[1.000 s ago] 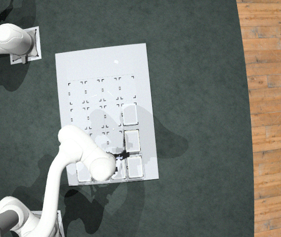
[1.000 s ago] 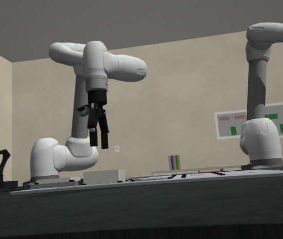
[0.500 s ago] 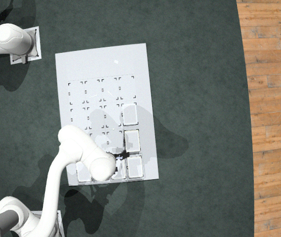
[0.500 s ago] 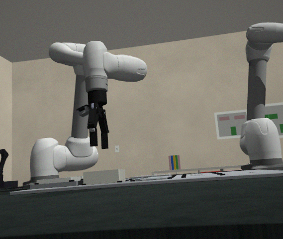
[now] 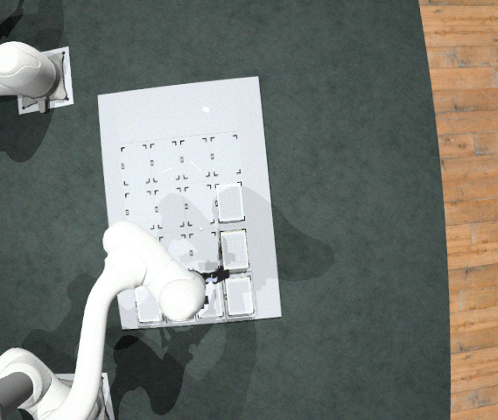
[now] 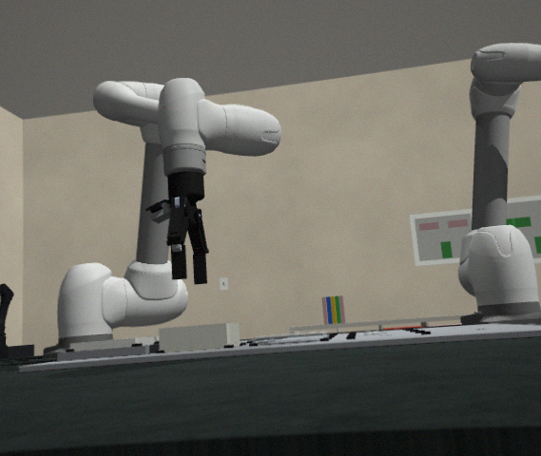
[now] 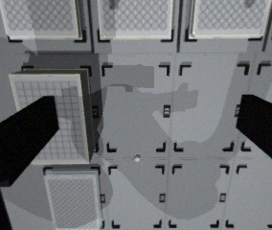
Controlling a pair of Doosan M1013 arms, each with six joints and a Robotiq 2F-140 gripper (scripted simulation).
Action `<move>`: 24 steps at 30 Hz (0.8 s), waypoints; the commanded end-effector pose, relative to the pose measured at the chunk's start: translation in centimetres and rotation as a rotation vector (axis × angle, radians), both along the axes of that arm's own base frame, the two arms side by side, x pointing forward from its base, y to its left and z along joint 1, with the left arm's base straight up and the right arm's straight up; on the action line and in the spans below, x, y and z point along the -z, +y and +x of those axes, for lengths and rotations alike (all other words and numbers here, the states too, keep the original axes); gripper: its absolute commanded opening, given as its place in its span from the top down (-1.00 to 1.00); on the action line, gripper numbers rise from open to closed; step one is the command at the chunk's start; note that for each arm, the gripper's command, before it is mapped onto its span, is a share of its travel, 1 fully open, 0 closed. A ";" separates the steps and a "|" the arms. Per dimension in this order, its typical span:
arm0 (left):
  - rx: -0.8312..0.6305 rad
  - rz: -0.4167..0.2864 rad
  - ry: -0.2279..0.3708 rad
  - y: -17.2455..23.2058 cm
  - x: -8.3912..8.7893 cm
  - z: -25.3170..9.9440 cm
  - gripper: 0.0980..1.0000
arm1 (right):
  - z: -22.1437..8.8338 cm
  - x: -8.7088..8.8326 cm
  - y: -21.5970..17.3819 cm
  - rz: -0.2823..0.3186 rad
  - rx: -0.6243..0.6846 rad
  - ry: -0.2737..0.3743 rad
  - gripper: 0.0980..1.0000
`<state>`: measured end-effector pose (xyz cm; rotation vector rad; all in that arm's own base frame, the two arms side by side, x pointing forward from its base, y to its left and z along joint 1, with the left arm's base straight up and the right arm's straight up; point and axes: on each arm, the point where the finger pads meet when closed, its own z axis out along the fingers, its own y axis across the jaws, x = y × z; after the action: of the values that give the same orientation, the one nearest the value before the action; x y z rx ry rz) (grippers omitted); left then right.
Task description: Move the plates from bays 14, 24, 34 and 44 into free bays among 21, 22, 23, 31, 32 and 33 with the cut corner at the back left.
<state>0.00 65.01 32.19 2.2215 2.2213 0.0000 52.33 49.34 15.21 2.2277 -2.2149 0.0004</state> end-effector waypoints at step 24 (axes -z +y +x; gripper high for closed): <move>0.000 0.002 0.000 0.0 -0.1 0.0 -1.00 | 0.1 -0.8 -8.3 0.001 0.000 -0.001 -1.00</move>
<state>0.00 65.01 32.19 2.2215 2.2213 0.0000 52.36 41.76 15.87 2.2274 -2.2151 0.0004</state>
